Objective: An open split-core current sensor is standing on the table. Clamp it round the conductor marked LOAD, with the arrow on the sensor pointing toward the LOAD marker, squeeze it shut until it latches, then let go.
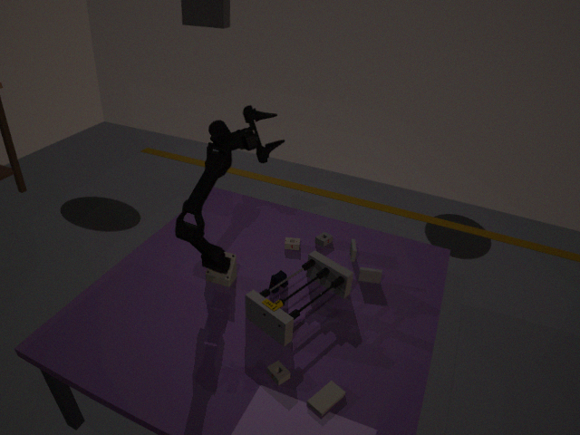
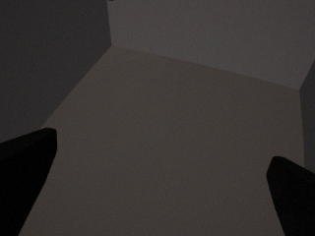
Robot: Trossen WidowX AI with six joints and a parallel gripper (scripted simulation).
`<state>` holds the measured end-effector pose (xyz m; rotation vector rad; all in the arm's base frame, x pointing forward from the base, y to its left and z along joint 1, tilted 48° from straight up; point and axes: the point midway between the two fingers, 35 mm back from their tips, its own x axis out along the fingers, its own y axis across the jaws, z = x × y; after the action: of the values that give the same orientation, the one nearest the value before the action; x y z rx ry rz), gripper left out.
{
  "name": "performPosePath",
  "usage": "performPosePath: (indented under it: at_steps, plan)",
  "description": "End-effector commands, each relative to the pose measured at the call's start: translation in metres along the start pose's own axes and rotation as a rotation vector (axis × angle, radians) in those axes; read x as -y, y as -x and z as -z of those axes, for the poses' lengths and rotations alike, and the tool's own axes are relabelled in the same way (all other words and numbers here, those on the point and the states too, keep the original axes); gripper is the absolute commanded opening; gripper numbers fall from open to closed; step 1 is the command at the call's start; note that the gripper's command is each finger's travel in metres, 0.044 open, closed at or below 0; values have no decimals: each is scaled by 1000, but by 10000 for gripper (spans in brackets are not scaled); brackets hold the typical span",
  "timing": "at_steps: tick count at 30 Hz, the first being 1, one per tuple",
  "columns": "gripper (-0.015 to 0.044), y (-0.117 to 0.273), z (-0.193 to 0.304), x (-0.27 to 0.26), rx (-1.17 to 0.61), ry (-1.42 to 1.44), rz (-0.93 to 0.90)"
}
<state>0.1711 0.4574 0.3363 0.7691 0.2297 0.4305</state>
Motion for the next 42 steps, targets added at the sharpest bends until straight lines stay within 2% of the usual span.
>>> performPosePath:
  at_steps: [1, 7, 12, 17, 24, 31, 38, 42]
  plan:
    - [440, -31, -51, 40, 31, 83, 35]
    - [440, -56, -125, 101, 82, 194, 90]
    - [440, -56, -186, 158, 127, 297, 143]
    - [440, -37, -242, 216, 174, 414, 204]
    - [440, 17, -301, 290, 235, 599, 304]
    - [440, 78, -325, 342, 276, 776, 409]
    - [440, 79, -325, 345, 270, 774, 416]
    - [440, 65, -296, 373, 114, 634, 536]
